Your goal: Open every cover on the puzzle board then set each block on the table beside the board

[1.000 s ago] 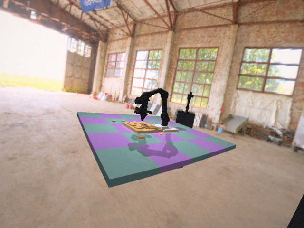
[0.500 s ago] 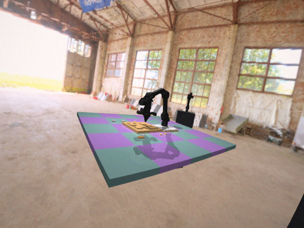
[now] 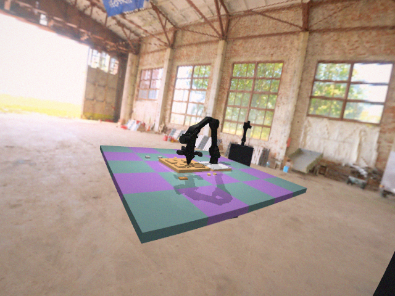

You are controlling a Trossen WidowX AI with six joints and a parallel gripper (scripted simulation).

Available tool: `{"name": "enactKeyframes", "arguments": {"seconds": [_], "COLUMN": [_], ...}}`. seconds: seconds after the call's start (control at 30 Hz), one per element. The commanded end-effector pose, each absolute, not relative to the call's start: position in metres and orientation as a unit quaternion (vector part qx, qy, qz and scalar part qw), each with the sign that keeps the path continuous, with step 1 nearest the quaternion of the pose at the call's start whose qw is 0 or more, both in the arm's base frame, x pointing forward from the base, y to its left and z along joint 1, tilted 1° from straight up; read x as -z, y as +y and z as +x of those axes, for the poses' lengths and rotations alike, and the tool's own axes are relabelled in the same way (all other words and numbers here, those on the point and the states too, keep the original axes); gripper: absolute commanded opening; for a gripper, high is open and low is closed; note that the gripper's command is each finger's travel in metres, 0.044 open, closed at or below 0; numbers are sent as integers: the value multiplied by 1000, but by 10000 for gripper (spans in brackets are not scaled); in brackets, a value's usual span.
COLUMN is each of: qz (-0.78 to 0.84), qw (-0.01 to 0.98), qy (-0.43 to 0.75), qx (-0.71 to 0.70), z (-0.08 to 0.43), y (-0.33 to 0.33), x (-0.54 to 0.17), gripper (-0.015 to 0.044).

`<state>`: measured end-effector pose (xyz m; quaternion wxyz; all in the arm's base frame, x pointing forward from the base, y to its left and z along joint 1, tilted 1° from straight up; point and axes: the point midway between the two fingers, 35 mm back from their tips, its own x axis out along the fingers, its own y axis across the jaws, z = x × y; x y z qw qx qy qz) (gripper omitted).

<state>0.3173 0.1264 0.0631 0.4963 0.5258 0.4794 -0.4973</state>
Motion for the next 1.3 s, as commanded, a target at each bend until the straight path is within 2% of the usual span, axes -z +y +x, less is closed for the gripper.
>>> {"name": "enactKeyframes", "arguments": {"seconds": [0.0,0.97,1.1,1.27], "qz": [526,526,486,350], "qw": [496,496,535,633], "qy": [478,478,514,607], "qx": [499,499,461,330], "z": [318,316,316,316], "y": [126,122,122,122], "x": [-58,-44,-44,-44], "gripper": [0,0,0,0]}}
